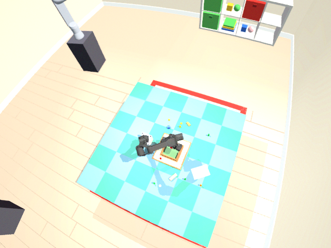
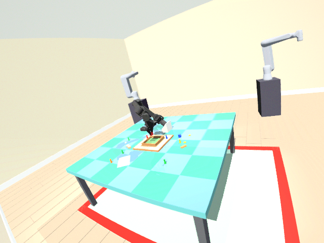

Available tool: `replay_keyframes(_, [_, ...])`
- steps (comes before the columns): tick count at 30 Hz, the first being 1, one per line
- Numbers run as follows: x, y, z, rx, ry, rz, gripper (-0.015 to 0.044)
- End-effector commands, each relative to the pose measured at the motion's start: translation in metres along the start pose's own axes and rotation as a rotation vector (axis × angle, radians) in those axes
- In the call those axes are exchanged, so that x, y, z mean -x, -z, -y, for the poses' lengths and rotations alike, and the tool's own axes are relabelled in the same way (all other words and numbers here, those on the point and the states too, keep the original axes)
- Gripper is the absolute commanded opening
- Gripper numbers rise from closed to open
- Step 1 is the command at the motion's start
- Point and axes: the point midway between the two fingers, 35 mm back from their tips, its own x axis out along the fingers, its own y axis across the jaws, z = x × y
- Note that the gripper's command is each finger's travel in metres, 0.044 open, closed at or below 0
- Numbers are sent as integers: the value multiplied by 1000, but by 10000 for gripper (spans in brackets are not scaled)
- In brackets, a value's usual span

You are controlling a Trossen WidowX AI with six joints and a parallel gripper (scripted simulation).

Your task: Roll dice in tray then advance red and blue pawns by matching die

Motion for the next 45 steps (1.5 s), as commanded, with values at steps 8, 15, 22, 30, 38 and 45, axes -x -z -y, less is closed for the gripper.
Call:
replay_keyframes(8, [-7,4,-5,50,-47,101,0])
replay_keyframes(15, [-13,2,-10,49,-110,323,0])
replay_keyframes(22, [-16,0,-12,50,-114,551,0])
replay_keyframes(30, [-17,0,-12,50,-40,803,0])
replay_keyframes(38, [8,17,-3,50,-17,846,0])
replay_keyframes(45, [25,29,0,50,-17,846,0])
